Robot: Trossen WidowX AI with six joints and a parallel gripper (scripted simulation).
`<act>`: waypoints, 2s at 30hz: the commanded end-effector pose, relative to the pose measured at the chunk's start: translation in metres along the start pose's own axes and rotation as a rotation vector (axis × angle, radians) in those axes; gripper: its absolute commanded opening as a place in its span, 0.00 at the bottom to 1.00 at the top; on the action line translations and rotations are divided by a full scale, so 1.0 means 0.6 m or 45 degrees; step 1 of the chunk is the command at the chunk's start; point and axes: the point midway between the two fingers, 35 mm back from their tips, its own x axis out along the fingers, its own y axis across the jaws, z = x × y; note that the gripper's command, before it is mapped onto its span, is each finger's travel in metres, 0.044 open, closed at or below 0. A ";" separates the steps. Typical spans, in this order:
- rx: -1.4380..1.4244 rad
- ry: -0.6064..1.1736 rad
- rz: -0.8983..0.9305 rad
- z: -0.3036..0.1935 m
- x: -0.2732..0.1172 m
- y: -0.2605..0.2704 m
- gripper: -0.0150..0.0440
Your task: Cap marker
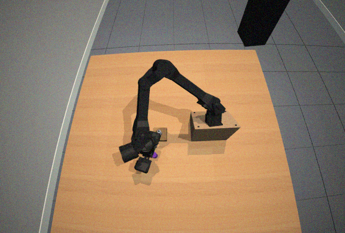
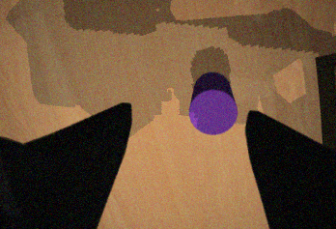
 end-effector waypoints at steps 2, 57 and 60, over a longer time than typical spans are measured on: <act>0.420 0.099 -0.130 -0.012 -0.043 -0.011 0.67; 0.419 0.098 -0.134 -0.025 0.111 -0.027 0.67; 0.419 0.097 -0.135 -0.027 0.119 -0.028 0.67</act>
